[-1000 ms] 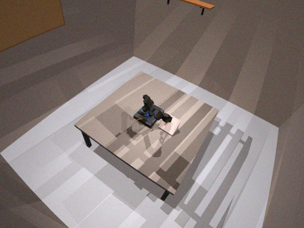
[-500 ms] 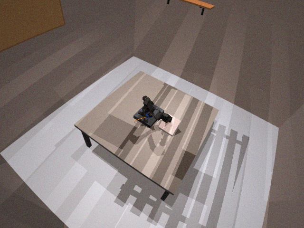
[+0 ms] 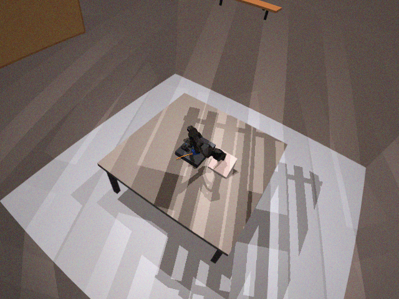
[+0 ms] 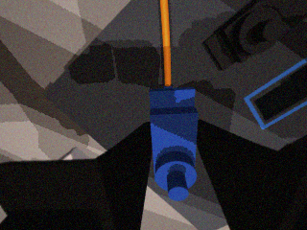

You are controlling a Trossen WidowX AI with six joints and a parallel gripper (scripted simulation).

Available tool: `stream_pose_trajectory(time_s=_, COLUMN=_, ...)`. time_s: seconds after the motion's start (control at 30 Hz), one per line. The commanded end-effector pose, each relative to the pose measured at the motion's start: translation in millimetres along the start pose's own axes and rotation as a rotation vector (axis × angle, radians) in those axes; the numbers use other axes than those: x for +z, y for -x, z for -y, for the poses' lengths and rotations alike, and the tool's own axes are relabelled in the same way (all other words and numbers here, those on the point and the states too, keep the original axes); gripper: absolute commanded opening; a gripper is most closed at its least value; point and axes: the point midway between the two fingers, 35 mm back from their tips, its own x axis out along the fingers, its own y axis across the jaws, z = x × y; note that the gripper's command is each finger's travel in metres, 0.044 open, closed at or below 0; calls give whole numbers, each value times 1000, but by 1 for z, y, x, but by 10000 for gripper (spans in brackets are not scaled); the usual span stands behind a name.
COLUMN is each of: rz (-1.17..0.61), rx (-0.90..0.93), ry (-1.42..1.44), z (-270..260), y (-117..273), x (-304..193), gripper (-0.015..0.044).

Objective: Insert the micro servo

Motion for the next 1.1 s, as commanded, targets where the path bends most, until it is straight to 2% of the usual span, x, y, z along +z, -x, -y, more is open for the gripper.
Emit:
stream_pose_trajectory(time_s=0.0, rz=4, rx=-2, ry=0, z=1, y=10, x=1, gripper=0)
stream_pose_trajectory(time_s=0.2, rz=4, rx=-1, ry=-1, z=-3, y=29, x=1, gripper=0)
stream_pose_trajectory(time_s=0.8, rz=4, rx=-1, ry=0, z=4, y=29, x=-4, gripper=0)
stream_pose_trajectory(time_s=1.07, rz=2, rx=-3, ry=0, z=22, y=29, x=-29, gripper=0)
